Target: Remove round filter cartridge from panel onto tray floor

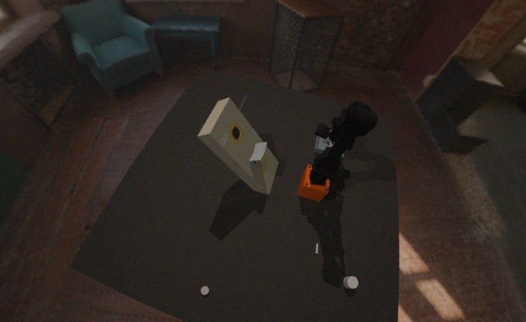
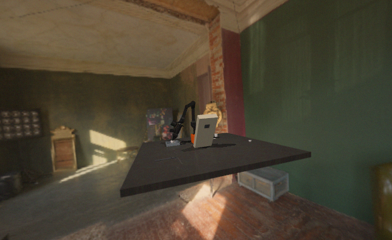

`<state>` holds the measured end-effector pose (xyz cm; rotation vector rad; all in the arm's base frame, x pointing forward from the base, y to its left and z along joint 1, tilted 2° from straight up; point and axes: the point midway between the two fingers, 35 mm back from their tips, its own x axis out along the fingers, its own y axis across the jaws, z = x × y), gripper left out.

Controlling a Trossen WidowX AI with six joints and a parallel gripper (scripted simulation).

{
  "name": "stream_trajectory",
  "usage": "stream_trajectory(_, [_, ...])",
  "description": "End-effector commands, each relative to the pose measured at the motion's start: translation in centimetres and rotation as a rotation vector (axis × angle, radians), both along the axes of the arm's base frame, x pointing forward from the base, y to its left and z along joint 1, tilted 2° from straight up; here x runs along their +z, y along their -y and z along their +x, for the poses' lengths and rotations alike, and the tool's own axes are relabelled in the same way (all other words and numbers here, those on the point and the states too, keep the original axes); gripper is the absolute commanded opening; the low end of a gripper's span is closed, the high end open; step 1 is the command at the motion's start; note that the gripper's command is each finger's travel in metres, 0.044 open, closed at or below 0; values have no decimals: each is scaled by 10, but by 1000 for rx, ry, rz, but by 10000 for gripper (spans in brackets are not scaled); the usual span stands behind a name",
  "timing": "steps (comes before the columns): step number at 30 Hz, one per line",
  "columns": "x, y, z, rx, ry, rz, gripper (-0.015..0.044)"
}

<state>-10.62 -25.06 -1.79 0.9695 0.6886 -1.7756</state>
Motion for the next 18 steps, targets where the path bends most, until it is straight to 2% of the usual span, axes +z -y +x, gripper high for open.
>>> stream_trajectory(1, [0,0,0,0,0,1,394])
stream_trajectory(3, [0,0,0,0,0,1,440])
stream_trajectory(8, [7,1,0,0,0,1,440])
stream_trajectory(14, [69,0,2,0,0,-1,440])
stream_trajectory(18, [60,5,0,4,-5,-16,440])
